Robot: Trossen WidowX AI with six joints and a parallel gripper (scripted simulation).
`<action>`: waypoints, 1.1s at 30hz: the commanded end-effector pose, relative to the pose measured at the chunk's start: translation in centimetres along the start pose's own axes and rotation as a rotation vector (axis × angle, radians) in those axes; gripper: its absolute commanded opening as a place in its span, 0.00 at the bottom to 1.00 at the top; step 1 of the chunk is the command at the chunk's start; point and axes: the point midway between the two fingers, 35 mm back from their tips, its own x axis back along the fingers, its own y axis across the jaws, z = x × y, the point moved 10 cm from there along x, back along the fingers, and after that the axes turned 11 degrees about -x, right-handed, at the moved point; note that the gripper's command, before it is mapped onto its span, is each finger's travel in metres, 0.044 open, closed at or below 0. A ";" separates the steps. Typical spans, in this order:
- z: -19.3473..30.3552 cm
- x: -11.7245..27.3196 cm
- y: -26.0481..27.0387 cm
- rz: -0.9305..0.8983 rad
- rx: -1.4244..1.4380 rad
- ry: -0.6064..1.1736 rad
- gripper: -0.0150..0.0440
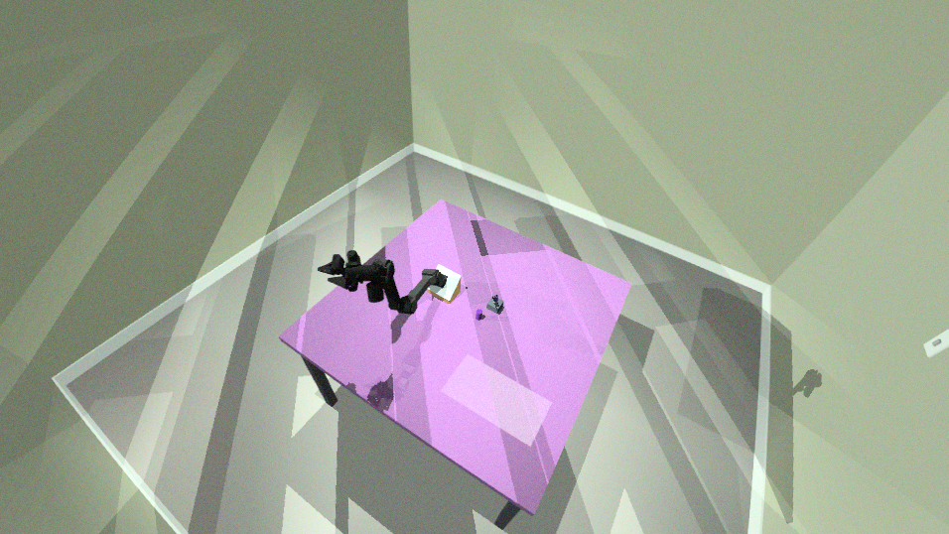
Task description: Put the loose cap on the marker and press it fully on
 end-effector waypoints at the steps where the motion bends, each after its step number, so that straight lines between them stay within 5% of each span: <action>1: -0.1 0.0 0.1 -0.005 -0.009 0.000 0.89; 6: -2.8 0.8 2.6 -0.146 -0.243 -0.002 0.68; 17: -10.3 5.8 8.2 -0.618 -0.800 0.076 0.68; 33: -19.3 19.2 10.5 -1.420 -1.336 0.433 0.68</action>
